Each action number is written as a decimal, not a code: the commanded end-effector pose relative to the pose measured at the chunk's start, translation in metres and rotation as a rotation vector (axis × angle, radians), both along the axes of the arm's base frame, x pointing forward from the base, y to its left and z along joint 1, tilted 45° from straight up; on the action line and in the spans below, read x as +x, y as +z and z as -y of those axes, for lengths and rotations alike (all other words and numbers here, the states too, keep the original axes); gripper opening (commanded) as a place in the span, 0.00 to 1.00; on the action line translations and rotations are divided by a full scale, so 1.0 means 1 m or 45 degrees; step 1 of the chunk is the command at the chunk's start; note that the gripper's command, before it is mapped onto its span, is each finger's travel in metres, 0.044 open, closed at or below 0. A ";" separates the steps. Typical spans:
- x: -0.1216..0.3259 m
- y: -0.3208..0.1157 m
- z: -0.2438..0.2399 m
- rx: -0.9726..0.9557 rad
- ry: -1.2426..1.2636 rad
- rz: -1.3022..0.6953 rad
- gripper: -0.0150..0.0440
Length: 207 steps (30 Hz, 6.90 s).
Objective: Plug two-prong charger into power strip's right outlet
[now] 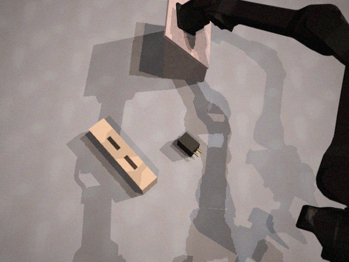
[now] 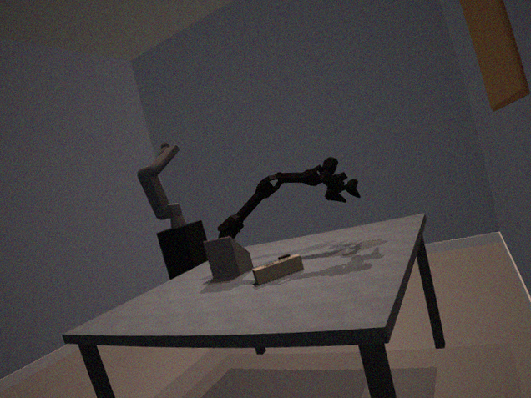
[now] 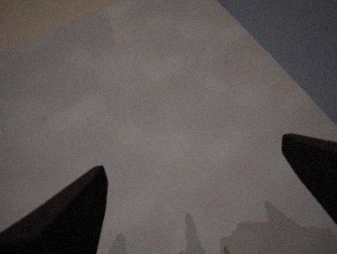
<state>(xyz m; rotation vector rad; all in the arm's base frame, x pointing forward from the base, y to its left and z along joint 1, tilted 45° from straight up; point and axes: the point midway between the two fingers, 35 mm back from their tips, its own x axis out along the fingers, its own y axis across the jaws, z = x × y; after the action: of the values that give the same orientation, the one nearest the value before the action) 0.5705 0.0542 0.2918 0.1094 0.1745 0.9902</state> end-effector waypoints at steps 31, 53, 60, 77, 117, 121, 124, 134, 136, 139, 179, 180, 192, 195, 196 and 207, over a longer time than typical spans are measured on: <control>-0.062 -0.142 0.046 -0.283 -0.140 -0.351 1.00; -0.149 -0.225 0.060 -0.492 -0.072 -0.611 1.00; -0.182 -0.246 0.062 -0.548 -0.020 -0.692 1.00; -0.271 -0.286 0.061 -0.644 0.162 -0.875 1.00; -0.271 -0.325 0.026 -0.647 0.182 -0.890 1.00; -0.270 -0.330 0.021 -0.646 0.182 -0.889 1.00; -0.270 -0.333 0.018 -0.646 0.183 -0.889 1.00; -0.267 -0.331 0.019 -0.655 0.179 -0.877 0.82; -0.267 -0.331 0.019 -0.655 0.179 -0.877 0.73; -0.267 -0.331 0.019 -0.655 0.179 -0.877 0.60; -0.292 -0.313 0.065 -0.530 0.058 -1.106 0.25; -0.293 -0.314 0.065 -0.519 0.048 -1.125 0.25; -0.299 -0.329 0.070 -0.387 -0.083 -1.348 0.25; -0.301 -0.332 0.071 -0.352 -0.116 -1.403 0.25; -0.301 -0.333 0.071 -0.341 -0.126 -1.421 0.25; -0.308 -0.346 0.075 -0.212 -0.247 -1.621 0.25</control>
<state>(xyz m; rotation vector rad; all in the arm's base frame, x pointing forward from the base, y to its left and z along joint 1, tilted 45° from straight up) 0.2668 -0.0207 -0.0499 0.5363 1.3584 0.6105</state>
